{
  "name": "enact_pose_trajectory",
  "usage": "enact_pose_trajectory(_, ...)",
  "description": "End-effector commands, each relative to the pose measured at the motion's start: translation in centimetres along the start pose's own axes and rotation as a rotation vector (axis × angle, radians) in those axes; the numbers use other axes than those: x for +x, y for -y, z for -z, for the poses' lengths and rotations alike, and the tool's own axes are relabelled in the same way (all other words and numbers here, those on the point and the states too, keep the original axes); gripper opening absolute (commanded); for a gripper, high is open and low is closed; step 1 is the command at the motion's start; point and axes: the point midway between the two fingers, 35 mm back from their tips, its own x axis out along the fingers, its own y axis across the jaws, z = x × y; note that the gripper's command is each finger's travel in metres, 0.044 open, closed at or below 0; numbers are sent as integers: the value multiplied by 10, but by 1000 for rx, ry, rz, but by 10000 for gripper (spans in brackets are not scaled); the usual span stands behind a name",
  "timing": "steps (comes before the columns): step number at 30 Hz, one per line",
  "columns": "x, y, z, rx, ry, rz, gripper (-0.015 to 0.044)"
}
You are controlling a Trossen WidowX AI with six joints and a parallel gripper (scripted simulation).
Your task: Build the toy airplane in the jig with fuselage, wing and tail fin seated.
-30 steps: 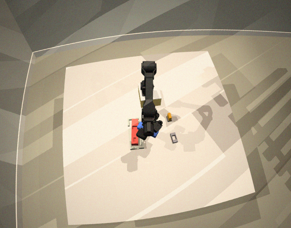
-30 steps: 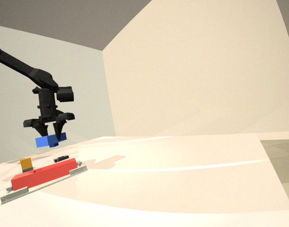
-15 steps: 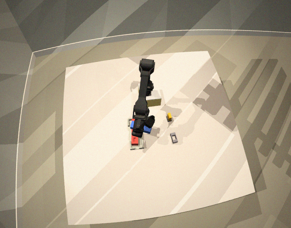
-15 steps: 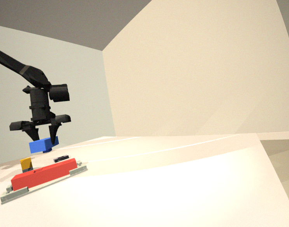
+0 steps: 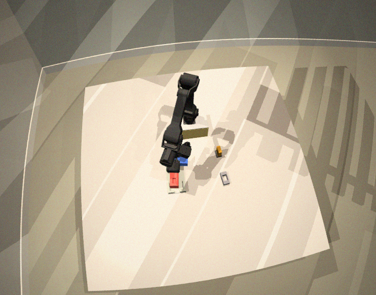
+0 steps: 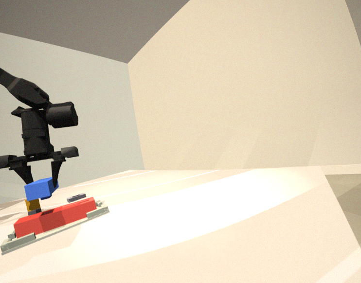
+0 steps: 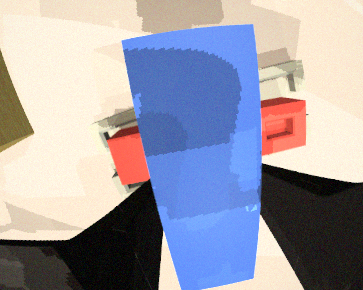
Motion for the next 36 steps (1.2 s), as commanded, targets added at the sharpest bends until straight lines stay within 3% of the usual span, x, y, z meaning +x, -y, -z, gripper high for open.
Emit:
enact_pose_trajectory(1, 1, -4, 5, -45, 1, 7, 0)
enact_pose_trajectory(9, 1, -4, 5, -45, 1, 7, 195)
enact_pose_trajectory(36, 24, -3, 5, -45, 1, 7, 195)
